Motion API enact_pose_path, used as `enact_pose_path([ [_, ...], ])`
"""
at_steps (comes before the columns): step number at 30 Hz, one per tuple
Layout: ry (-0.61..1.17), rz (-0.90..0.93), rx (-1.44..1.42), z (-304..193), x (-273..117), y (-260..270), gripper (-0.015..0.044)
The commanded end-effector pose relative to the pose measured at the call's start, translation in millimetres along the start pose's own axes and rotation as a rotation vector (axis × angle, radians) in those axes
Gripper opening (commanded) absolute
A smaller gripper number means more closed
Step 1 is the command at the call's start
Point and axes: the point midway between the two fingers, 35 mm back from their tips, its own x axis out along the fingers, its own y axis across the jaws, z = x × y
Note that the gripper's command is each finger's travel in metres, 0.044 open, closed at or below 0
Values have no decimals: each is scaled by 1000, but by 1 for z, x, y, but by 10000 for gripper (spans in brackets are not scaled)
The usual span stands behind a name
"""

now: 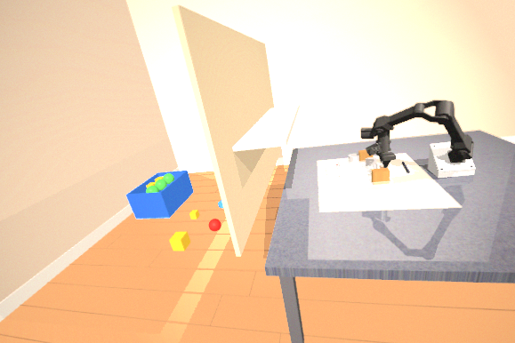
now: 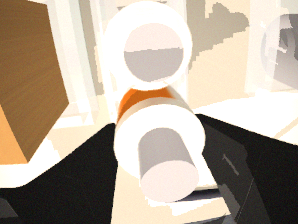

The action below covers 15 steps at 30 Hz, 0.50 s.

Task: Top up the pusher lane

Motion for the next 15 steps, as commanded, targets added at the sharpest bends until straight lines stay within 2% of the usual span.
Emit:
enact_pose_path([
  [1,-27,-3,-15,12,-5,0,0],
  [15,-28,-3,-15,17,-6,1,0],
])
